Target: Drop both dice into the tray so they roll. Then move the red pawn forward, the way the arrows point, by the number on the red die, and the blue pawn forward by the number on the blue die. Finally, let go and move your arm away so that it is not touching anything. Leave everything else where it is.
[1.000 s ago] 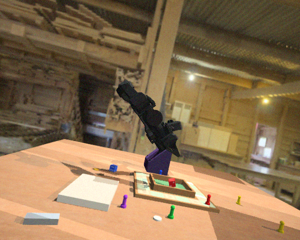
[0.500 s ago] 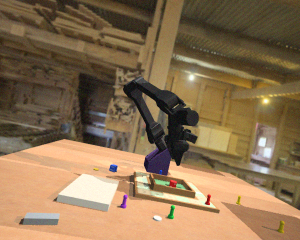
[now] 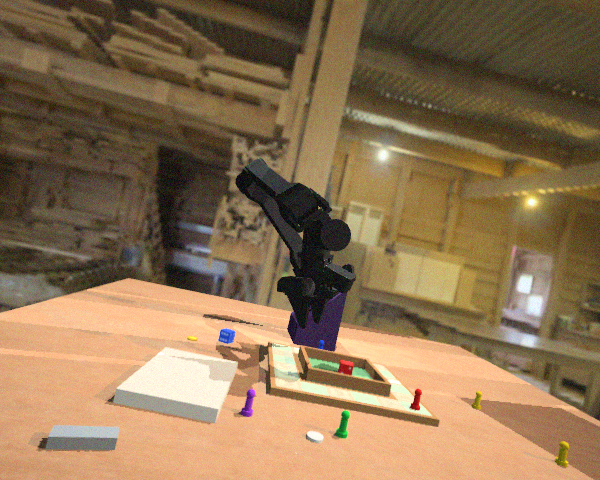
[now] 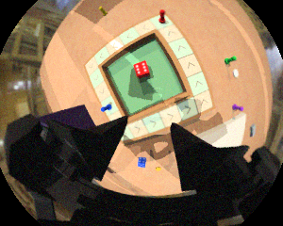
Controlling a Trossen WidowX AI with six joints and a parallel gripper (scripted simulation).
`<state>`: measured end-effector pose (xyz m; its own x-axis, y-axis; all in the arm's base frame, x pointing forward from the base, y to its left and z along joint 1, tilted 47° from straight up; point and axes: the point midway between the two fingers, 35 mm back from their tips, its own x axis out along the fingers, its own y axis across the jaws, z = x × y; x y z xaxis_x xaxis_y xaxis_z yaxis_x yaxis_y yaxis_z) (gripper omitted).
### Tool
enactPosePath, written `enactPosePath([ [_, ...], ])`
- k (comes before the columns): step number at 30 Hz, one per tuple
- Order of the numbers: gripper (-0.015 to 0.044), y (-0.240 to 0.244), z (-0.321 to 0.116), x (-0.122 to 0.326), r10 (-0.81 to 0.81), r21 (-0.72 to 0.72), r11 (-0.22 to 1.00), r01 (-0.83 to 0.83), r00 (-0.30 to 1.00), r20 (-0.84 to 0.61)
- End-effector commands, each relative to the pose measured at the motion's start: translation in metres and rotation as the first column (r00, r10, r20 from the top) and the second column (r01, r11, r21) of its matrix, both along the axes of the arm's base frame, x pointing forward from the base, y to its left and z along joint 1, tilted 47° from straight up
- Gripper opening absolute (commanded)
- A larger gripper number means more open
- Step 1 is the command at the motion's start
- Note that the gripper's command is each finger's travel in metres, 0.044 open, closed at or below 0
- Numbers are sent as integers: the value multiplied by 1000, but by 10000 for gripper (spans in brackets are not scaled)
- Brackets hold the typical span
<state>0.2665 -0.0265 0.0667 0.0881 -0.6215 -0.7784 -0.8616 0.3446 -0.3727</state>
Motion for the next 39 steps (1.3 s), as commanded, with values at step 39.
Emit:
enactPosePath([
  [39,275,-164,71,-90,-722,446,554,703,139,678],
])
